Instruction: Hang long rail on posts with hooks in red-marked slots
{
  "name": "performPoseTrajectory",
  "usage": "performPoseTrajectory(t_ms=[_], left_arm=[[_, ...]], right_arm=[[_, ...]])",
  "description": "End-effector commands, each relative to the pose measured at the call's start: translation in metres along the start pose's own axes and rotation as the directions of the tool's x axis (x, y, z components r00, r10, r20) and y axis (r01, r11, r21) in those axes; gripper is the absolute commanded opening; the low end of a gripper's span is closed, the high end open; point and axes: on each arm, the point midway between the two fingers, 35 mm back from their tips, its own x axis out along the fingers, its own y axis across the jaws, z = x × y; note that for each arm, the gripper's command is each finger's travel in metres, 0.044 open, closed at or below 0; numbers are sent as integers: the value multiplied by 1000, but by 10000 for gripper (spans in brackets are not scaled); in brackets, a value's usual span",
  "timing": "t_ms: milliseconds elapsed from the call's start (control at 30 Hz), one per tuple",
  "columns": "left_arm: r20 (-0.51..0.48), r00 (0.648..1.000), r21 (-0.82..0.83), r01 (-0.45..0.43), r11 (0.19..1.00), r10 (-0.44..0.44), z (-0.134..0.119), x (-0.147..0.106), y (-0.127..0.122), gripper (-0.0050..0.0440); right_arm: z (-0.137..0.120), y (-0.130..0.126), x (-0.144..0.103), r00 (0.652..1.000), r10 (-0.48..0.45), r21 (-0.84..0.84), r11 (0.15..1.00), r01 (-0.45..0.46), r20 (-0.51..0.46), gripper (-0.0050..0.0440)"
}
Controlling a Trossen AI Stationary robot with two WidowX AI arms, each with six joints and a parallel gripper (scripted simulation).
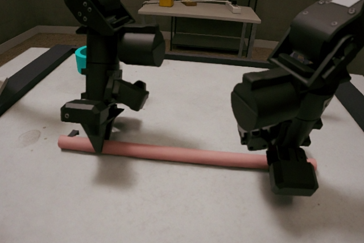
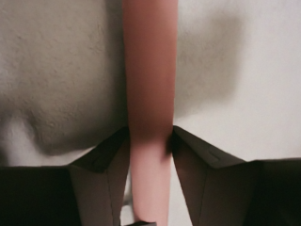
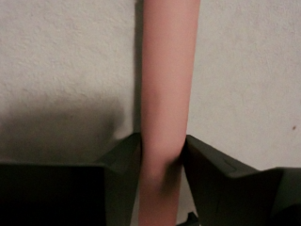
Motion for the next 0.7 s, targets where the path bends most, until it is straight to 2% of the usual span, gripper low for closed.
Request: performPoseTrajectory(t_ms=[0,200,267,333,433,467,567,667], left_arm=[[23,1000,15,7,1000,-8,5,-6,-4,72],[23,1000,15,7,1000,-8,5,-6,-4,216],[23,1000,15,7,1000,-8,5,-6,-4,216],[23,1000,15,7,1000,-8,5,-6,-4,264],[23,1000,15,7,1000,-8,5,-6,-4,273],[19,1000,14,2,1000,-2,8,-6,-1,297],[46,999,25,6,1000,-7,10,-29,-5,369],[46,999,25,9,1000,-10,8,-53,-6,440]], right_arm=[[4,-1,-9,1000,9,6,1000,-10,23,-1],[4,-1,-9,1000,9,6,1000,-10,23,-4],[4,-1,-9,1000,9,6,1000,-10,23,-4],[4,-1,-9,1000,9,6,1000,-10,23,-5],[4,-1,-9,1000,9,6,1000,-10,23,-20],[4,-1,-9,1000,9,6,1000,-10,23,-27],[4,-1,-9,1000,9,6,1000,-10,23,-50],[4,-1,-9,1000,9,6,1000,-10,23,-50]])
